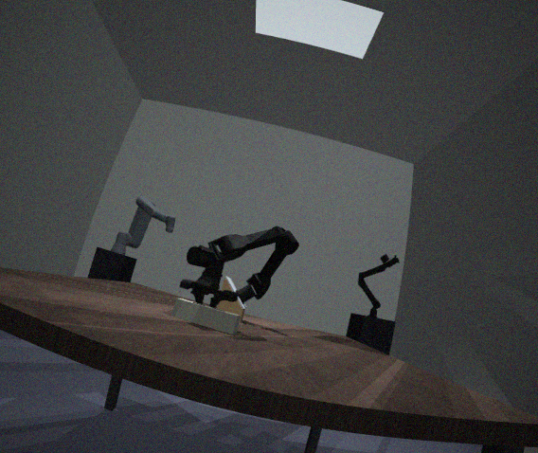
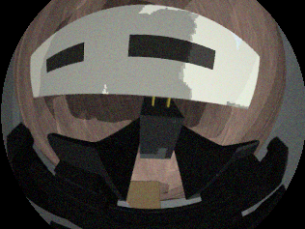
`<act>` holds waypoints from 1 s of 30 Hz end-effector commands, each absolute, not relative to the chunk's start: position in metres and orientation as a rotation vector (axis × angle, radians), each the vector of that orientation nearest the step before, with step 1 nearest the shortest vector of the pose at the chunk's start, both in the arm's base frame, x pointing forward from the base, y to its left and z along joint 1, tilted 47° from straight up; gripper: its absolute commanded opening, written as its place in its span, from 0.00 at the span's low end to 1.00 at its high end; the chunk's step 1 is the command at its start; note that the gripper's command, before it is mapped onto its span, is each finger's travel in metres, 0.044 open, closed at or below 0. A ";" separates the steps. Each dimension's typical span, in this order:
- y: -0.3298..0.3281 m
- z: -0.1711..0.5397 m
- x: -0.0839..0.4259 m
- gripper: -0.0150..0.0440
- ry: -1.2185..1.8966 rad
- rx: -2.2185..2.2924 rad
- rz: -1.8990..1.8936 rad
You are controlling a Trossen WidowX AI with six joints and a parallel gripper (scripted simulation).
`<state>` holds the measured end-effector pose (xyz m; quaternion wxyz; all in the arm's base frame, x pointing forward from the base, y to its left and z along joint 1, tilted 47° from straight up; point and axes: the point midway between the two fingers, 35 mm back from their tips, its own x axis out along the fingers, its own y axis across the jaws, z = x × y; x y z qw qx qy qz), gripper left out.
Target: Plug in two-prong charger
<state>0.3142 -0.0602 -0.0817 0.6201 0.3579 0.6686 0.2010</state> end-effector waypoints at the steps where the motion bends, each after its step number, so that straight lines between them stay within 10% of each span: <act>1: -0.062 -0.081 0.317 0.25 1.532 0.821 0.459; 30: -0.063 -0.081 0.320 0.25 1.532 0.821 0.459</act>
